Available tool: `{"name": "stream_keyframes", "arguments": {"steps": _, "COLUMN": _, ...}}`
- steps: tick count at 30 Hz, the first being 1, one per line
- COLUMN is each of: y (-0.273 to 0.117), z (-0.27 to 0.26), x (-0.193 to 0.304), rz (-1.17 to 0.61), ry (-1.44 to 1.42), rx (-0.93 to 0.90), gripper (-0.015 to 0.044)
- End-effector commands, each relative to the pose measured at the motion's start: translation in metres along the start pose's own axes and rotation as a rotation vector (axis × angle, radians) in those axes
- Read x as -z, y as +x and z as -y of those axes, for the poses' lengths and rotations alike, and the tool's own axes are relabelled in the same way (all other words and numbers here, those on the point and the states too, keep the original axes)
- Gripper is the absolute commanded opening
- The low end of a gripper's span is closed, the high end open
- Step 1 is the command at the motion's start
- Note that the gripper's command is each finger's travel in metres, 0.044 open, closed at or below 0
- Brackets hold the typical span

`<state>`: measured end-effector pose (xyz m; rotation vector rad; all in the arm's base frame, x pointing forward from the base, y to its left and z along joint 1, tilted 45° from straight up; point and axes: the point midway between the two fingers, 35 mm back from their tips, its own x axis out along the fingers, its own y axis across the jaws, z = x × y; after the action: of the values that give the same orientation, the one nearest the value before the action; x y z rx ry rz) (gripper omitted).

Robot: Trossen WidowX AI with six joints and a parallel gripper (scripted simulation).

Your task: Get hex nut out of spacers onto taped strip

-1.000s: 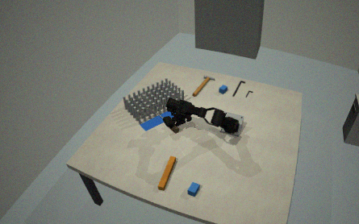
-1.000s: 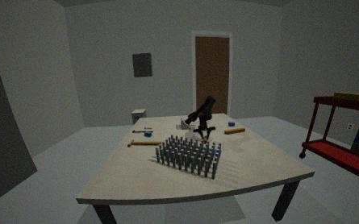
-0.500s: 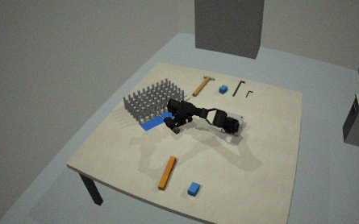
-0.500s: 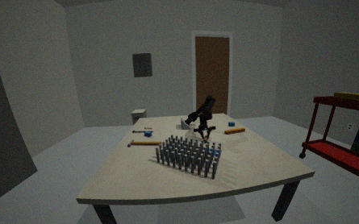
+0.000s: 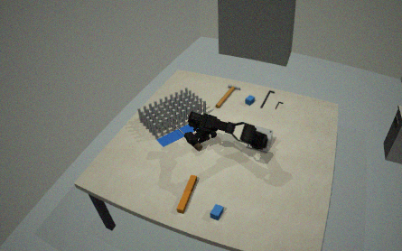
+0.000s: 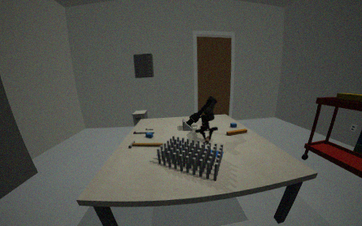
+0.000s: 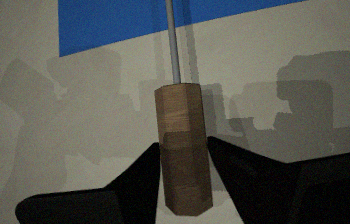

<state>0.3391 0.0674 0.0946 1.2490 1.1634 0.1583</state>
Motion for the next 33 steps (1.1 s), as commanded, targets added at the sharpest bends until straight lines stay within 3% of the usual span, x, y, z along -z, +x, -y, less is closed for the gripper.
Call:
{"name": "stream_keyframes", "arguments": {"steps": 1, "y": -0.001, "z": 0.001, "x": 0.002, "rz": 0.006, "ry": 0.004, "rx": 0.004, "gripper": 0.0}}
{"name": "stream_keyframes", "arguments": {"steps": 33, "y": -0.007, "z": 0.0, "x": 0.019, "rz": 0.006, "ry": 0.004, "rx": 0.004, "gripper": 0.0}}
